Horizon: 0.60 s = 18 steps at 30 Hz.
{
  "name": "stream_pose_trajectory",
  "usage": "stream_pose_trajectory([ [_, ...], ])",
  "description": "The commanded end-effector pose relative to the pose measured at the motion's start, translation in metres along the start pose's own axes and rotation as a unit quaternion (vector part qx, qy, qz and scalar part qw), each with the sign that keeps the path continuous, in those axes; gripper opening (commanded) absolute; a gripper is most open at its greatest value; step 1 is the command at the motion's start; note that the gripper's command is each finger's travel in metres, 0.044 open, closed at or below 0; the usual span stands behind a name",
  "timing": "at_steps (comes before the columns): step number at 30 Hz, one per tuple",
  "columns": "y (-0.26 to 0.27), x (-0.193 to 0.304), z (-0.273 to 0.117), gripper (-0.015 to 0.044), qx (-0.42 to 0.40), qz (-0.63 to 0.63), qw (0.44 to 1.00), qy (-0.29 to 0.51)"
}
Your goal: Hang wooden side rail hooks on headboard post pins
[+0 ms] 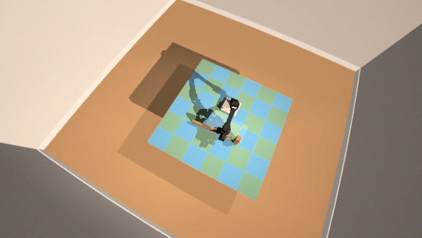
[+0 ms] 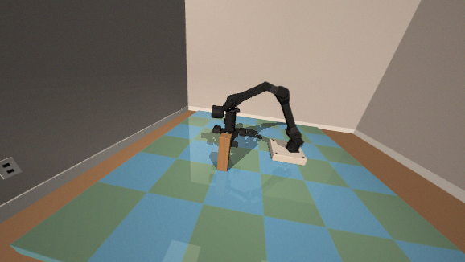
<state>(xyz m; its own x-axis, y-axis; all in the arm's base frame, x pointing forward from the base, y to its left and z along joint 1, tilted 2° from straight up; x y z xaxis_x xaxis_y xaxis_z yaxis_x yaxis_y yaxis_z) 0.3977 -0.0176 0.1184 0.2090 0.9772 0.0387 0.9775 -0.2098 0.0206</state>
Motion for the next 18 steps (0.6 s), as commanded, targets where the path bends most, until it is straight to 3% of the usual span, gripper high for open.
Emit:
stream_pose_trajectory([
  [1,0.0034,0.002,-0.0058,0.0,-0.011,-0.003,1.0,0.001],
  [18,0.0048,0.0034,-0.0066,0.0,-0.011,-0.003,1.0,0.002],
])
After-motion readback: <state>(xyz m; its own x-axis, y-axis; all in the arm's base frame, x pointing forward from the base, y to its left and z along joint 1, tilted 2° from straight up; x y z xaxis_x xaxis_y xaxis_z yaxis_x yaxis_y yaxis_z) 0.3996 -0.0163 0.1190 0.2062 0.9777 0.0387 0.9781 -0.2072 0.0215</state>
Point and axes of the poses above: the point midway between the two fingers, 35 mm back from their tips, its own z axis out along the fingers, its own y axis across the jaws, x = y × z, the point moved 6 cm from there along -z, back along the fingers, and after that the axes turned 5 degrees about z, right-handed, at the moved point
